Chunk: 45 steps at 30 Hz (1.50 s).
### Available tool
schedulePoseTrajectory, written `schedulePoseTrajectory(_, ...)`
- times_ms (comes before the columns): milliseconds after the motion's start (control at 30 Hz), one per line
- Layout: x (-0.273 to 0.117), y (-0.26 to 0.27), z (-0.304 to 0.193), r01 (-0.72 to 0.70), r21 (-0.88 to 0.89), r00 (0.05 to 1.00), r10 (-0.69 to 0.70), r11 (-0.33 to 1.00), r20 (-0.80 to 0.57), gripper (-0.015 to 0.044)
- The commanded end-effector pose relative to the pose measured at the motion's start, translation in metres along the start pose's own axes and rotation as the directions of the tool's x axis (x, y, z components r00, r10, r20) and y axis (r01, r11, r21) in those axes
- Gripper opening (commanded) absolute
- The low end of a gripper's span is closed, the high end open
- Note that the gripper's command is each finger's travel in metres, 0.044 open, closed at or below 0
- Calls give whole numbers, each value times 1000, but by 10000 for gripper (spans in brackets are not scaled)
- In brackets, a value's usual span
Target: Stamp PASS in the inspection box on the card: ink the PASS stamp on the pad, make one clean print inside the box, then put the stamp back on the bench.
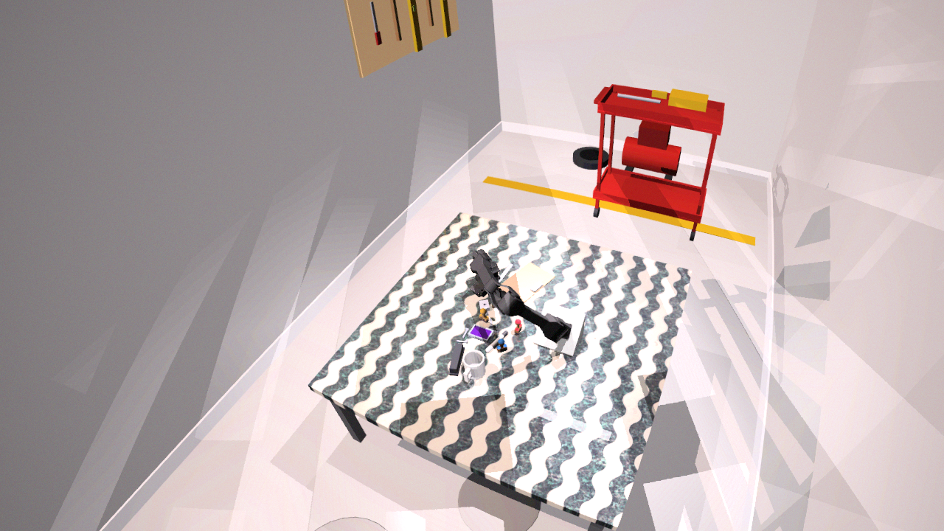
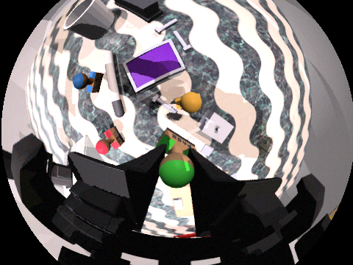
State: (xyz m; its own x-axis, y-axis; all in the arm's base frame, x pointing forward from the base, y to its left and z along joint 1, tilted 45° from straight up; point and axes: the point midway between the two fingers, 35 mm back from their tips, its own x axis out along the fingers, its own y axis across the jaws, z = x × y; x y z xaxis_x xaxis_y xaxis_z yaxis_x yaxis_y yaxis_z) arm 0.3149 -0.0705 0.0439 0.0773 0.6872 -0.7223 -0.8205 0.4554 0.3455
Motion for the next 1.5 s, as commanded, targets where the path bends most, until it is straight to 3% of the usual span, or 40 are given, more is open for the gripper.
schedulePoseTrajectory(0,3,-2,-12,-8,-86,1000,8,996,-3,0)
schedulePoseTrajectory(633,5,-13,-67,-5,-543,1000,14,840,12,0)
schedulePoseTrajectory(1467,20,-14,-68,-7,-545,1000,16,838,11,0)
